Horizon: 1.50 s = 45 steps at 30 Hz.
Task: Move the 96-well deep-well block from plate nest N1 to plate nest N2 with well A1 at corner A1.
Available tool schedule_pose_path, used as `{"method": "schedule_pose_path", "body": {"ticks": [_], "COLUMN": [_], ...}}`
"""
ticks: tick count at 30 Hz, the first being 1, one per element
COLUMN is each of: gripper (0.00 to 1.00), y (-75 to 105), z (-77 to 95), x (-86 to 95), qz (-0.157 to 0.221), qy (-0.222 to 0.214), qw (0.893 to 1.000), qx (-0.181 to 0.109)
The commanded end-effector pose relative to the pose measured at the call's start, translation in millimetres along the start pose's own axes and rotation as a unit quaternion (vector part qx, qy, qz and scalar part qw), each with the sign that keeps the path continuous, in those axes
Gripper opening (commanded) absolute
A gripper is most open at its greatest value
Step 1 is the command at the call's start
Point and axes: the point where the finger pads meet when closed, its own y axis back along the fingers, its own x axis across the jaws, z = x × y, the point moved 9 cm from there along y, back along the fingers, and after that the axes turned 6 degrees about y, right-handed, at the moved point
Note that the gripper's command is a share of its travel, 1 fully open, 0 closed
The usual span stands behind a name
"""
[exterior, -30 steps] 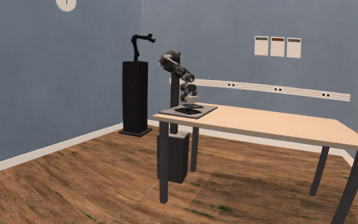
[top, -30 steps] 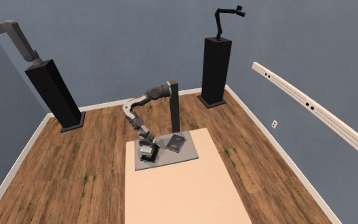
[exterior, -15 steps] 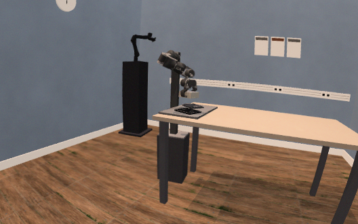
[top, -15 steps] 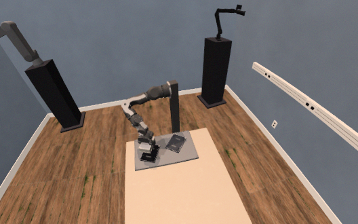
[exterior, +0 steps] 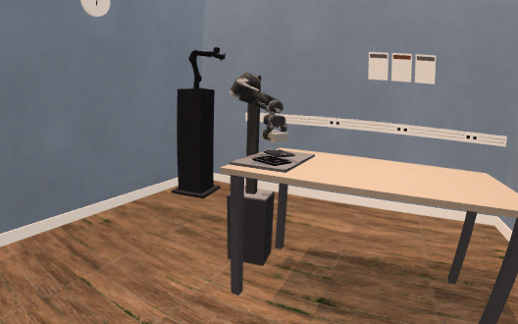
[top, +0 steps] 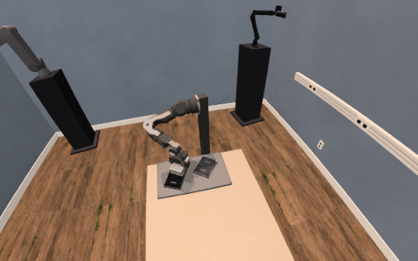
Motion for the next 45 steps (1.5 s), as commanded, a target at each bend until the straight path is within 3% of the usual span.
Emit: {"method": "schedule_pose_path", "body": {"ticks": [1, 11, 16, 28, 33, 45], "gripper": [0.00, 0.00, 0.00, 0.00, 0.00, 0.00], "y": [2.4, 2.4, -1.2, -1.2, -4.3, -4.3], "z": [7.1, 7.1, -19.2, -19.2, -45.2, -45.2], "x": [-7.0, -7.0, 22.7, 22.7, 52.9, 52.9], "qz": [-0.022, -0.022, -0.022, -0.022, -0.022, -0.022], "qy": [-0.038, -0.038, -0.037, -0.037, -0.037, -0.037], "qw": [0.999, 0.999, 0.999, 0.999, 0.999, 0.999], "qx": [-0.019, -0.019, -0.019, -0.019, -0.019, -0.019]}}
